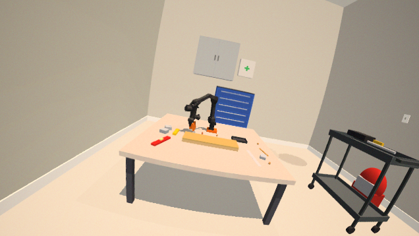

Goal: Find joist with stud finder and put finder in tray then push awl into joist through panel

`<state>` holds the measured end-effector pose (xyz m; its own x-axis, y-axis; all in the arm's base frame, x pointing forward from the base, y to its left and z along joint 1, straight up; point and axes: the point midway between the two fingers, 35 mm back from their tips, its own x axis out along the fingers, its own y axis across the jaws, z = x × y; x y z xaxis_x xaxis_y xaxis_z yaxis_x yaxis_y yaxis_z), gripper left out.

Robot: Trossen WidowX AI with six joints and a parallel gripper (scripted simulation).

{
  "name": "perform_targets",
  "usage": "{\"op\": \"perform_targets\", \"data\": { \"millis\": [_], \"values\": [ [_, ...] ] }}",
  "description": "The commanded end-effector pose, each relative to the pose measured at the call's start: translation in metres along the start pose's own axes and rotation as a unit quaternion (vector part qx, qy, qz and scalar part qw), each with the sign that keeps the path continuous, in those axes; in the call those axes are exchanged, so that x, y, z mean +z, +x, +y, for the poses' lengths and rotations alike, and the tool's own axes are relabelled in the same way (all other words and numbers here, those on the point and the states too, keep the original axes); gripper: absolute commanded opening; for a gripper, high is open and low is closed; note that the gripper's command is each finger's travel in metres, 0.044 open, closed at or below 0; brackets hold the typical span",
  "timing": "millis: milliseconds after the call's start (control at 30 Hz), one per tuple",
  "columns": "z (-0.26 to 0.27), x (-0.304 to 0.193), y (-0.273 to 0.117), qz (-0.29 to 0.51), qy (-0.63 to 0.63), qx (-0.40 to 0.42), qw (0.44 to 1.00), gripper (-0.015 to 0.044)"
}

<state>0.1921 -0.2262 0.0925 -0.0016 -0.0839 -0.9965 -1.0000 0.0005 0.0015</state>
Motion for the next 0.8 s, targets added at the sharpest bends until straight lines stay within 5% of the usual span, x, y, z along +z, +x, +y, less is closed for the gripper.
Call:
{"op": "perform_targets", "data": {
  "millis": [0,767],
  "values": [
    [0.0003,0.0008,-0.0021,0.017,0.002,-0.002,1.0,0.0],
    [0.0004,0.0045,-0.0011,0.081,0.004,-0.002,0.997,0.0]
  ]
}}
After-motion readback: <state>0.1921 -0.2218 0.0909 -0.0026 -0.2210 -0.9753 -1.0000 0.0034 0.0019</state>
